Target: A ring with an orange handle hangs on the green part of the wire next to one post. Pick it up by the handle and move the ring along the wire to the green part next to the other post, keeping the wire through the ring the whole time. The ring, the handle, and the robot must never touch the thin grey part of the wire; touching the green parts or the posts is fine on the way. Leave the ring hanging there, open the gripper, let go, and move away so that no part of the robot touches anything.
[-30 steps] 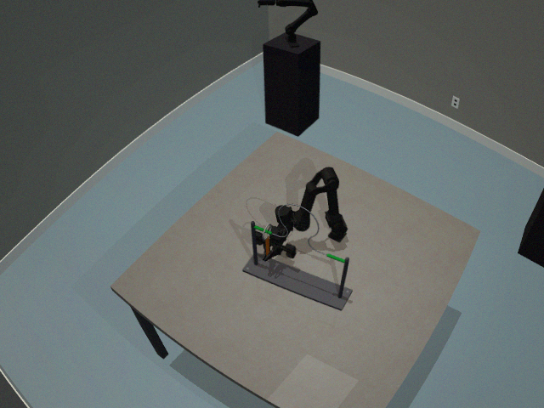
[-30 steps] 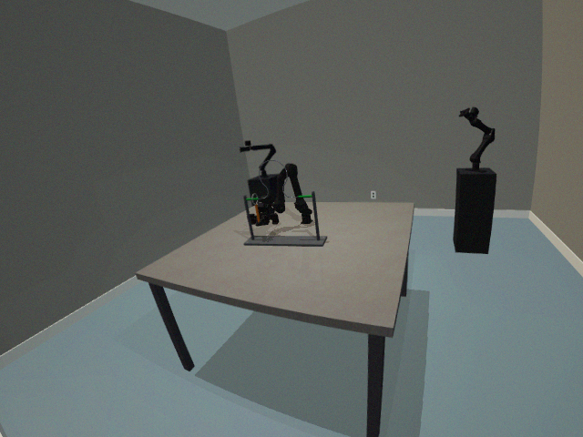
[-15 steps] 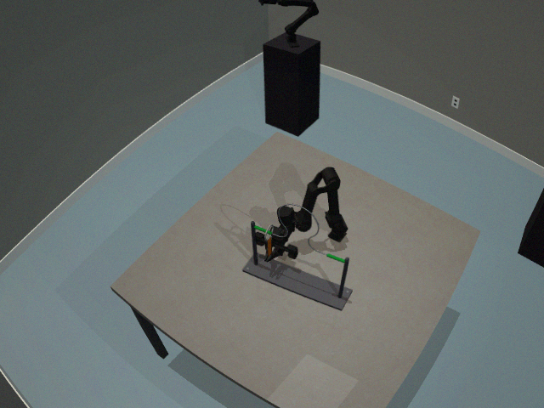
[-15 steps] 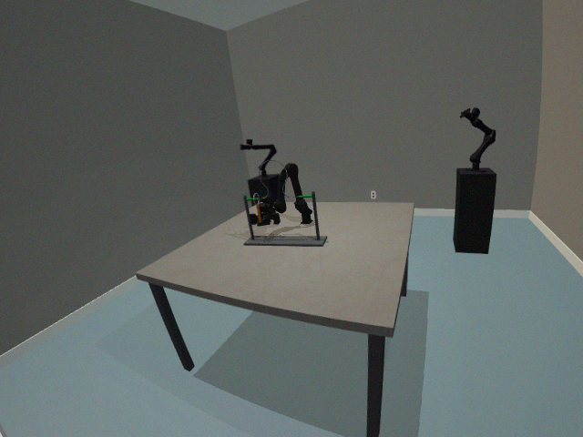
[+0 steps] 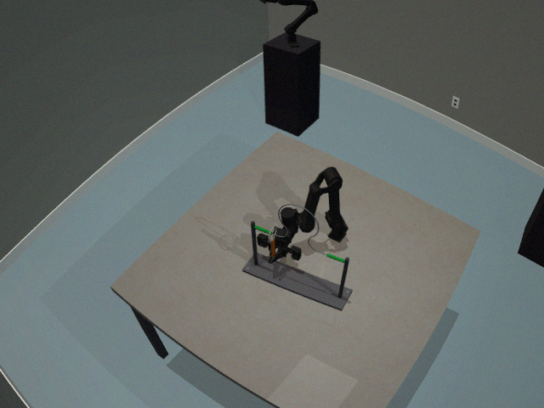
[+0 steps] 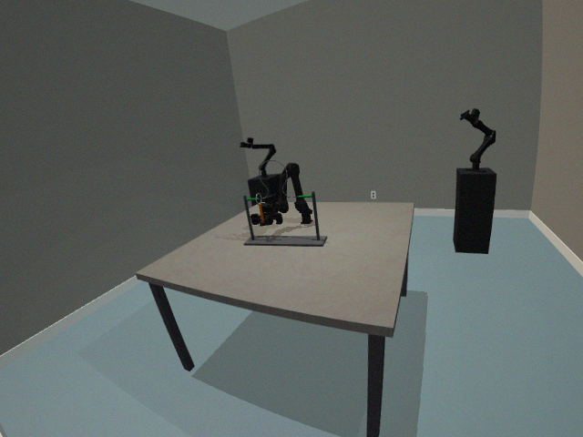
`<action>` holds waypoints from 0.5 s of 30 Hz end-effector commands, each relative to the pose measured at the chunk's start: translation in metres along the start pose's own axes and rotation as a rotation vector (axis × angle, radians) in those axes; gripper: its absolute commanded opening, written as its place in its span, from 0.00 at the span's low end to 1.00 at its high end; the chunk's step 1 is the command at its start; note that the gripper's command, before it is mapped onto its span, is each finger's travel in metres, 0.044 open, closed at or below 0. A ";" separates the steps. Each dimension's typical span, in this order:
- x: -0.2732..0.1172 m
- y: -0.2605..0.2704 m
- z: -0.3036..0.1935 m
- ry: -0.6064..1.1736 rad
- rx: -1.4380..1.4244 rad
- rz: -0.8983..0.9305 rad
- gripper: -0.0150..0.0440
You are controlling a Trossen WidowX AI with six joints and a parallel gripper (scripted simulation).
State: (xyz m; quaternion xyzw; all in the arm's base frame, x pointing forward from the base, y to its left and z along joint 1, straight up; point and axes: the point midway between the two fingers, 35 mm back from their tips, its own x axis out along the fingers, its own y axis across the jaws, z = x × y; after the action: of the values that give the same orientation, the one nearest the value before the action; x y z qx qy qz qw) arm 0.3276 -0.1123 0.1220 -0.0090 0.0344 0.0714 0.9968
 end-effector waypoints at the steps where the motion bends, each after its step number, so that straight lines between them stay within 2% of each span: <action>1: 0.000 0.006 0.000 -0.001 0.010 0.000 0.00; 15: 0.000 0.031 0.001 -0.004 0.090 0.008 0.00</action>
State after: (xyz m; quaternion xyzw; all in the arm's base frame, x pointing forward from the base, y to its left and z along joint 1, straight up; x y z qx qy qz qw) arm 0.3248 -0.0897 0.1218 0.0202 0.0355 0.0733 0.9965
